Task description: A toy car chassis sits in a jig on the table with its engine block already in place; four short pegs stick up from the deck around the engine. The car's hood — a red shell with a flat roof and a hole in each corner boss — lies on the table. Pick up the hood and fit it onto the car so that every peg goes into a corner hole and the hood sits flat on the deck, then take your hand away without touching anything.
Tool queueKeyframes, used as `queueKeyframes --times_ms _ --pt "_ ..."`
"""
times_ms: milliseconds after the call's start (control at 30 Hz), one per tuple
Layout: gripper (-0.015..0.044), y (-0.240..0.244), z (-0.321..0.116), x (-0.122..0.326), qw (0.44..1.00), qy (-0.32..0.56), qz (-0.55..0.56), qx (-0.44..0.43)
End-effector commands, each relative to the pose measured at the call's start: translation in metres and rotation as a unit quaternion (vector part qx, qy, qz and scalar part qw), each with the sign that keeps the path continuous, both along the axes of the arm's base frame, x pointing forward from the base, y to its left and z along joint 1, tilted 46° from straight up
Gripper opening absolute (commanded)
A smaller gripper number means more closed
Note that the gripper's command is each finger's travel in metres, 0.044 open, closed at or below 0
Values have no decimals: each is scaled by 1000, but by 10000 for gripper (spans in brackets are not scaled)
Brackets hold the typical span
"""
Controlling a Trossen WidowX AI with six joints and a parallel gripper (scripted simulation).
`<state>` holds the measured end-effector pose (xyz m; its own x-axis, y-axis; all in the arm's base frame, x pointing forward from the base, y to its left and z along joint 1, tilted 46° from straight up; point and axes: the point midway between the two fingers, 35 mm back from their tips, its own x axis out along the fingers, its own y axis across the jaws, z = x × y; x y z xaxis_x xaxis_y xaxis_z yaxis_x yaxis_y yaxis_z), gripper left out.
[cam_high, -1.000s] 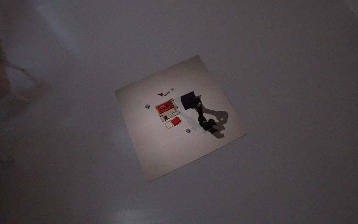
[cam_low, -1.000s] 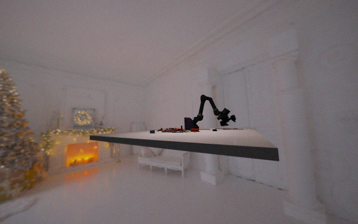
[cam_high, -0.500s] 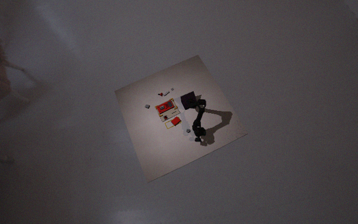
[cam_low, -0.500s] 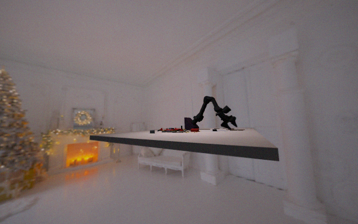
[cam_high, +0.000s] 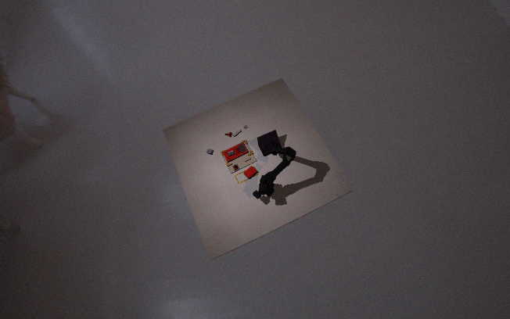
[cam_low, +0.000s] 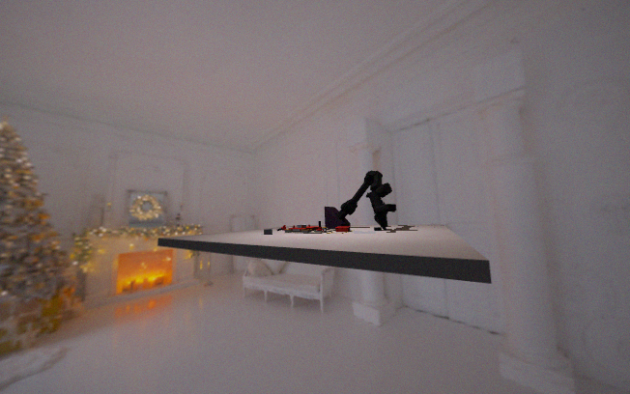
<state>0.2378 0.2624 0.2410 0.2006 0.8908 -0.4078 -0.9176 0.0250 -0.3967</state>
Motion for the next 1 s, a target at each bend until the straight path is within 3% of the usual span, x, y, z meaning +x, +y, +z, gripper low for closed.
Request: queueKeyframes --times_ms 0,267,533,967 --pt "440 -35 -36 26 990 116 -73 -38" --pt "440 -121 -92 46 891 383 -235 -62" --pt "440 -196 -117 27 700 619 -355 -34" --pt "440 -200 -118 25 682 635 -361 -30"
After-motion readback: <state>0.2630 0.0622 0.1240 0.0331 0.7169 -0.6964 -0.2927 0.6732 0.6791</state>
